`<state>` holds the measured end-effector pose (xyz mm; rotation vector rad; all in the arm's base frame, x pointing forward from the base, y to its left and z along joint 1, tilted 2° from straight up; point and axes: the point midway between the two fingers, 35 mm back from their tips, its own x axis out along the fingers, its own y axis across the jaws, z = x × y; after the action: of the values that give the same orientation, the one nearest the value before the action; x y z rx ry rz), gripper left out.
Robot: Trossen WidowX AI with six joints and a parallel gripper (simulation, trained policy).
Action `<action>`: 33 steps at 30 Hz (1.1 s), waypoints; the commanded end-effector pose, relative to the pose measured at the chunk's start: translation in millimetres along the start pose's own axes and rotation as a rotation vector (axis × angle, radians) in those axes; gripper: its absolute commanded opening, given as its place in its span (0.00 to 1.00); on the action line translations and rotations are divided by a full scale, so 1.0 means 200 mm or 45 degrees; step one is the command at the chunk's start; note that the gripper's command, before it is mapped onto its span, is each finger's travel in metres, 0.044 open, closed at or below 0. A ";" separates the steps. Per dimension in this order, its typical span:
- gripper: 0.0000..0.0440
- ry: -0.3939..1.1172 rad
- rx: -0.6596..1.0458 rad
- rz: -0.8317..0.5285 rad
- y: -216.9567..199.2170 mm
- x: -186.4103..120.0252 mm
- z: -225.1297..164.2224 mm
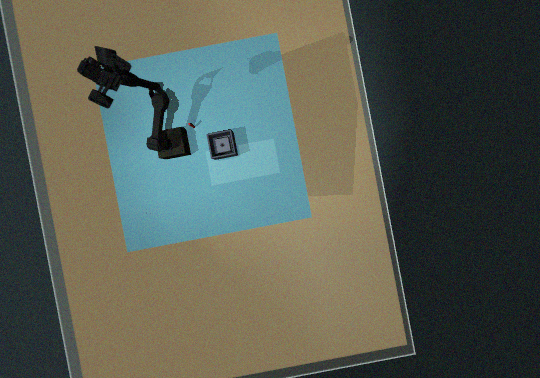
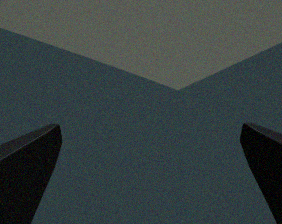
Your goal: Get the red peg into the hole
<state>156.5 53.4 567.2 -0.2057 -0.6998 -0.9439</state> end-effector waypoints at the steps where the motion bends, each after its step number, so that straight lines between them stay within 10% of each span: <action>1: 1.00 0.015 0.129 -0.042 -0.12 0.01 0.01; 33: 1.00 0.697 1.211 -0.515 -0.92 0.06 -0.69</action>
<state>74.0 -113.7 457.4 0.9652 -0.6463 -0.8796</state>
